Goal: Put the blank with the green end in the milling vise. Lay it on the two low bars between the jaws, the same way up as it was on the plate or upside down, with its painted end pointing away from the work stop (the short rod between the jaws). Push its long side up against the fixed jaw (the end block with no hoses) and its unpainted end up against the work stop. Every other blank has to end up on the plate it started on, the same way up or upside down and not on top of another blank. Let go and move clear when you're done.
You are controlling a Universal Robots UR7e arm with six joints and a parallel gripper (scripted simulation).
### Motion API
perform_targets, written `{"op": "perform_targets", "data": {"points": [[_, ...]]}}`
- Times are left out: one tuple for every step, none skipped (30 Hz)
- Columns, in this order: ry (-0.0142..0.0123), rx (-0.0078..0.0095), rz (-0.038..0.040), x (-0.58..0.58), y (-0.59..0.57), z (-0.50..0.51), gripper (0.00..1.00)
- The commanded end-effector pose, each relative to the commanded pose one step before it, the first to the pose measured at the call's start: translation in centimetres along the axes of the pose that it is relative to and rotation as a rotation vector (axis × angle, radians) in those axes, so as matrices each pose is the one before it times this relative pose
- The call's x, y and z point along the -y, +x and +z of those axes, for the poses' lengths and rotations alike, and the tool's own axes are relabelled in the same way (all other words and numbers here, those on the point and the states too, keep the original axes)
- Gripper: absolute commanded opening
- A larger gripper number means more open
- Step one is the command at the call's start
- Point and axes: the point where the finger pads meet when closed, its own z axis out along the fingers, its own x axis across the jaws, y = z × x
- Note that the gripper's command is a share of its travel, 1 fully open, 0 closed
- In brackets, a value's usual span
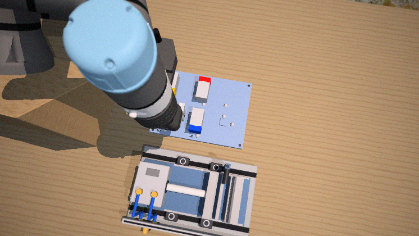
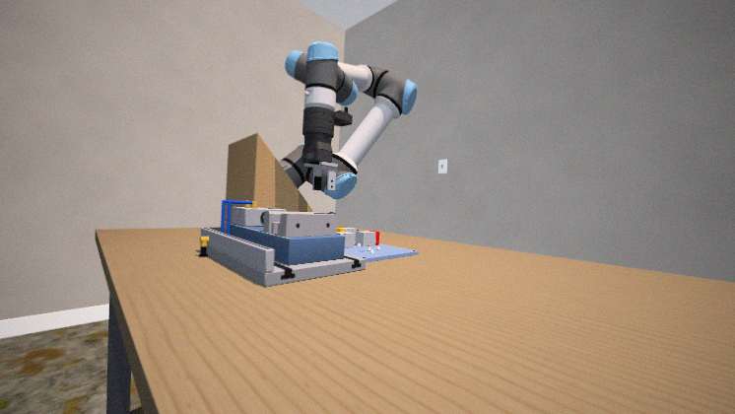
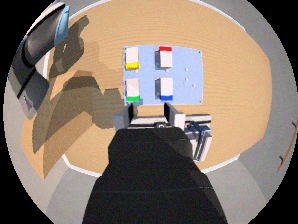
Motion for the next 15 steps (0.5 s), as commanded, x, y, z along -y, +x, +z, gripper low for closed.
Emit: {"op": "perform_targets", "data": {"points": [[-0.00206,-0.00167,0.00002,-0.095,0.093,0.274,1.0],[0.0,0.0,0.0,0.0,0.0,0.0,1.0],[0.0,0.0,0.0,0.0,0.0,0.0,1.0],[0.00044,0.00028,-0.00008,-0.28,0.037,-0.078,1.0],[-0.0001,-0.00008,0.00001,-0.309,0.068,0.047,1.0],[-0.0001,-0.00008,0.00001,-0.309,0.068,0.047,1.0],[-0.0001,-0.00008,0.00001,-0.309,0.068,0.047,1.0],[-0.0001,-0.00008,0.00001,-0.309,0.068,0.047,1.0],[0.0,0.0,0.0,0.0,0.0,0.0,1.0],[0.0,0.0,0.0,0.0,0.0,0.0,1.0],[0.0,0.0,0.0,0.0,0.0,0.0,1.0],[0.0,0.0,0.0,0.0,0.0,0.0,1.0],[0.0,0.0,0.0,0.0,0.0,0.0,1.0],[0.0,0.0,0.0,0.0,0.0,0.0,1.0],[0.0,0.0,0.0,0.0,0.0,0.0,1.0]]}}
